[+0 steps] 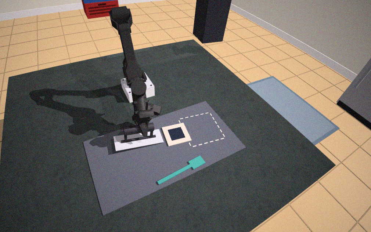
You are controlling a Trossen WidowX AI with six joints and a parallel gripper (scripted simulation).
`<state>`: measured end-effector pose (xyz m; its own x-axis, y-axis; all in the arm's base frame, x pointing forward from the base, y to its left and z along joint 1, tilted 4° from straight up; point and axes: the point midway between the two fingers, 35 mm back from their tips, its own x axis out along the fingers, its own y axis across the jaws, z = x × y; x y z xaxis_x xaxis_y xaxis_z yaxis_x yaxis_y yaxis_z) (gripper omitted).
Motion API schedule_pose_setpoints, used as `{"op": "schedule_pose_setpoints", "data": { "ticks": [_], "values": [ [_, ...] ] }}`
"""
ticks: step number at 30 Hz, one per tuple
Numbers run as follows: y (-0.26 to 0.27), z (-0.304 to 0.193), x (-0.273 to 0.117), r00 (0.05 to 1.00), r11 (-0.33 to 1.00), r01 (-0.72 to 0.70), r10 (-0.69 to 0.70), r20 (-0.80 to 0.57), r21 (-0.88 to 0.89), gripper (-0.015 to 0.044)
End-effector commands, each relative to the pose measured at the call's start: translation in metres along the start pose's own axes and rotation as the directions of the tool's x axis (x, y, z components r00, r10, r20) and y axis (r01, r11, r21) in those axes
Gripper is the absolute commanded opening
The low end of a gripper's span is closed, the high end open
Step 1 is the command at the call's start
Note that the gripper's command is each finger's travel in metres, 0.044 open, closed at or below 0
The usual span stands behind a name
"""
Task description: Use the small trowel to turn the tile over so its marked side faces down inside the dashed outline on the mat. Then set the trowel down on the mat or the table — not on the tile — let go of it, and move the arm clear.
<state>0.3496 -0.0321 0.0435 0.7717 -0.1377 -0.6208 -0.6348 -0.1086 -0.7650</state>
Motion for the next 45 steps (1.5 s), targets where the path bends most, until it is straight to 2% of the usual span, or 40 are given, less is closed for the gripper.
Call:
{"op": "schedule_pose_setpoints", "data": {
  "ticks": [1,45],
  "values": [
    [0.001,0.0,0.002,1.0,1.0,0.013,-0.014,-0.003,-0.001,0.0],
    [0.002,0.053,0.003,1.0,1.0,0.013,-0.013,0.009,0.014,0.0]
  ]
}}
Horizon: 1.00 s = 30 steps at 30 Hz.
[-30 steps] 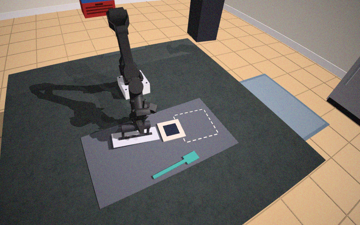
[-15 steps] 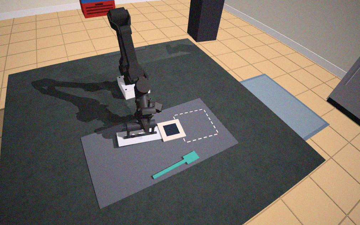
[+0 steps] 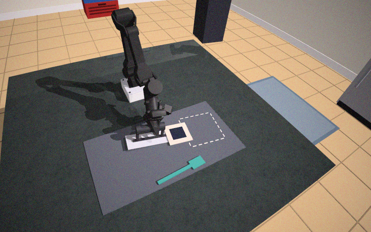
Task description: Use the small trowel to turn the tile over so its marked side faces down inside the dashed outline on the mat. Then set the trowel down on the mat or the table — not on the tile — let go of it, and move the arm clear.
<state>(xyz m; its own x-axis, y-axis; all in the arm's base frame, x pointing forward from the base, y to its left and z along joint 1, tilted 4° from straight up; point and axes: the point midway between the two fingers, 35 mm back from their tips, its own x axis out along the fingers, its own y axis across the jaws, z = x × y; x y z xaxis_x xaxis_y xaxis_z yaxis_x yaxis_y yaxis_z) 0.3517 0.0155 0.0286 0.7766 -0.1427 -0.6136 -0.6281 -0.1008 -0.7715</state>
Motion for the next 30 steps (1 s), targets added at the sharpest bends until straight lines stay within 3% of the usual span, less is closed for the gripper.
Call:
{"op": "schedule_pose_setpoints", "data": {
  "ticks": [1,30],
  "values": [
    [-0.003,0.002,-0.002,1.0,1.0,0.005,-0.005,0.023,0.014,0.0],
    [-0.047,0.032,-0.039,0.997,0.997,0.003,-0.009,0.075,0.076,0.0]
  ]
}}
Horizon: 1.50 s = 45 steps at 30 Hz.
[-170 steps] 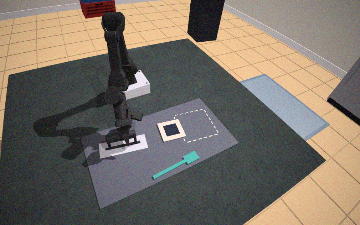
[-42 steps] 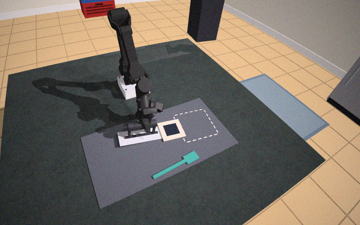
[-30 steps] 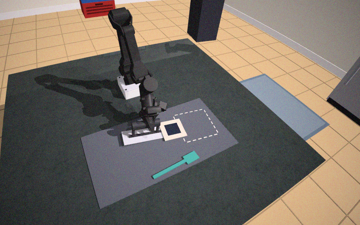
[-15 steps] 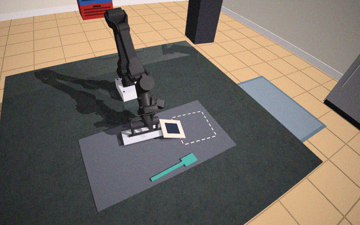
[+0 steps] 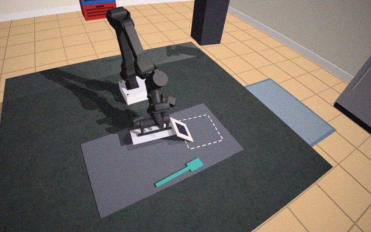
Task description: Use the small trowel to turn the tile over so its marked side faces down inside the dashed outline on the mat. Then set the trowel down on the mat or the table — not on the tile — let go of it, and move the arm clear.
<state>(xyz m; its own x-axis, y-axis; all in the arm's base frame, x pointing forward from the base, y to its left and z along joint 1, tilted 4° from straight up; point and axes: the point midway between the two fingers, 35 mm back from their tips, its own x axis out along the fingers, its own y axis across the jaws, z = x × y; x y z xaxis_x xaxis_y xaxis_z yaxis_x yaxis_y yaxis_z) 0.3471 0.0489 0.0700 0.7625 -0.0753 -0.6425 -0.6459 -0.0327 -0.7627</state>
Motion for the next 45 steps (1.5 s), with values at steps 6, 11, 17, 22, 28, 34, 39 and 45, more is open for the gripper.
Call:
{"op": "schedule_pose_setpoints", "data": {
  "ticks": [6,11,17,22,28,34,39,45],
  "values": [
    [-0.018,0.022,-0.008,0.999,0.999,0.032,-0.033,0.008,0.011,0.0],
    [-0.019,0.035,-0.009,0.999,0.999,0.032,-0.032,0.008,0.012,0.0],
    [-0.019,0.05,-0.009,0.999,0.999,0.032,-0.032,0.009,0.013,0.0],
    [-0.016,0.062,-0.007,0.999,0.999,0.032,-0.032,0.01,0.014,0.0],
    [-0.016,0.064,-0.006,0.999,0.999,0.032,-0.032,0.01,0.014,0.0],
    [-0.014,0.069,-0.005,0.999,0.999,0.032,-0.032,0.01,0.014,0.0],
    [-0.009,0.08,0.0,0.999,0.999,0.032,-0.032,0.011,0.015,0.0],
    [-0.001,0.091,0.006,0.999,0.999,0.032,-0.032,0.012,0.016,0.0]
  ]
}}
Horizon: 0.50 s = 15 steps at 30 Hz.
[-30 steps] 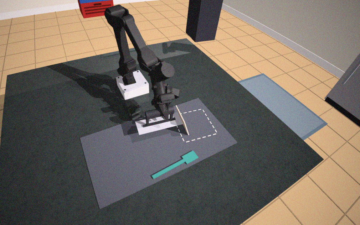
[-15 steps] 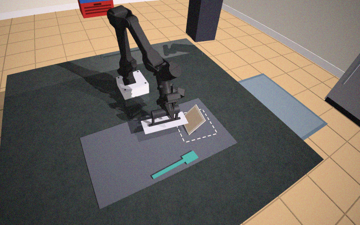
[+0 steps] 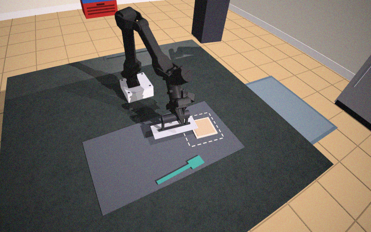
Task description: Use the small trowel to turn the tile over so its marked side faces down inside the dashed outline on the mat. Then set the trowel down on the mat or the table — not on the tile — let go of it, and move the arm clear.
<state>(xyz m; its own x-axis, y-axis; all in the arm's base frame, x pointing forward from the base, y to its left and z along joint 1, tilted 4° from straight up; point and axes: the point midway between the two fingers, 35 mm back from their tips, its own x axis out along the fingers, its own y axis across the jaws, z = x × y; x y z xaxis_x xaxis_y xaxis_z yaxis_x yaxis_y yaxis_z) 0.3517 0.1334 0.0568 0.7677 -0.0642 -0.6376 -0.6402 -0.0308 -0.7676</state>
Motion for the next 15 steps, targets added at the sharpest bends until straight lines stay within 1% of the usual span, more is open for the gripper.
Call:
{"op": "schedule_pose_setpoints", "data": {
  "ticks": [1,15],
  "values": [
    [-0.0045,0.0075,0.0021,1.0,1.0,0.024,-0.024,0.001,0.013,0.0],
    [0.0016,0.0128,0.0077,1.0,1.0,0.024,-0.024,0.001,0.013,0.0]
  ]
}}
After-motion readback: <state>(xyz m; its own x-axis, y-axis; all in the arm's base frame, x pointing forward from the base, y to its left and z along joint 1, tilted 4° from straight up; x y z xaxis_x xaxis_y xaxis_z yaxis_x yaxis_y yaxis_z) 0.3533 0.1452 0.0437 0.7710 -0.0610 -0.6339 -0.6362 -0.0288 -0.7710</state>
